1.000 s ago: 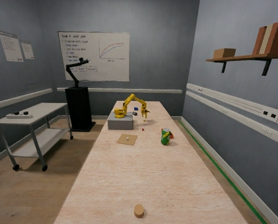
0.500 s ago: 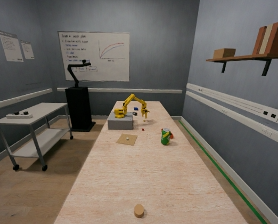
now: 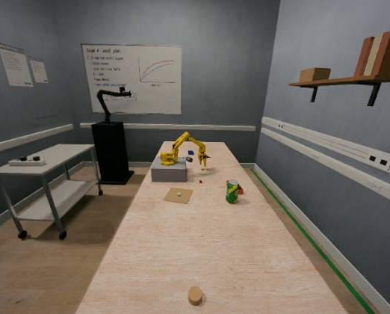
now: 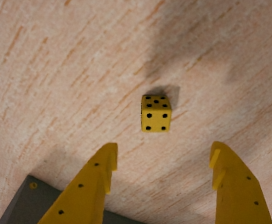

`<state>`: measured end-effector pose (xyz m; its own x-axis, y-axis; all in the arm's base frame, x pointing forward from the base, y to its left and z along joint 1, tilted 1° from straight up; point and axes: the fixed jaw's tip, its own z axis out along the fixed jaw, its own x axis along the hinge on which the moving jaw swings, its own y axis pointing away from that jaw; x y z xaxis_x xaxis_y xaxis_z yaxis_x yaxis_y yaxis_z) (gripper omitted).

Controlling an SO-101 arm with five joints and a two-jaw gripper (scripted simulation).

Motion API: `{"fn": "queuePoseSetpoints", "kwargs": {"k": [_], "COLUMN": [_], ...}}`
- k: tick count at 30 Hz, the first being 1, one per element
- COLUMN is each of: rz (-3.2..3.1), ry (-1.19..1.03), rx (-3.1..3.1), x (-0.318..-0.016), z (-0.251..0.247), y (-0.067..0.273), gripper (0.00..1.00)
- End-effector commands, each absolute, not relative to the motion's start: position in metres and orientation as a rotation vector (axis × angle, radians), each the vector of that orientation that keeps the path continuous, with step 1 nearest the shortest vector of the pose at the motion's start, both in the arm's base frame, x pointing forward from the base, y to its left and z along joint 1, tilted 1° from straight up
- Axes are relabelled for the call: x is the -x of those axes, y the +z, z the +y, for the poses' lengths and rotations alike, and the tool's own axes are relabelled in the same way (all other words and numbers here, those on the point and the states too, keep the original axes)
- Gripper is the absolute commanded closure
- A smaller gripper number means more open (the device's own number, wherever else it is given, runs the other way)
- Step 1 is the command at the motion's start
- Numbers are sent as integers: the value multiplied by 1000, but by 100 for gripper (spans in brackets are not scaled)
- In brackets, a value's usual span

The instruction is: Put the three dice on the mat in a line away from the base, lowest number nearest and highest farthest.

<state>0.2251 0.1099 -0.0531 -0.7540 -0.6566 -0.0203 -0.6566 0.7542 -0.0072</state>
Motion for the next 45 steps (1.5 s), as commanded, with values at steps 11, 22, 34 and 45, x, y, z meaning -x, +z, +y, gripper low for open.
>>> {"fn": "queuePoseSetpoints", "kwargs": {"k": [11, 22, 34, 45], "rz": [2924, 2924, 2924, 2924], "ry": [1, 1, 1, 1], "rx": [1127, 1127, 1127, 1127], "x": [-221, -221, -221, -222], "z": [111, 110, 110, 109], "y": [-80, -89, -89, -89], "gripper": [75, 75, 75, 79]}}
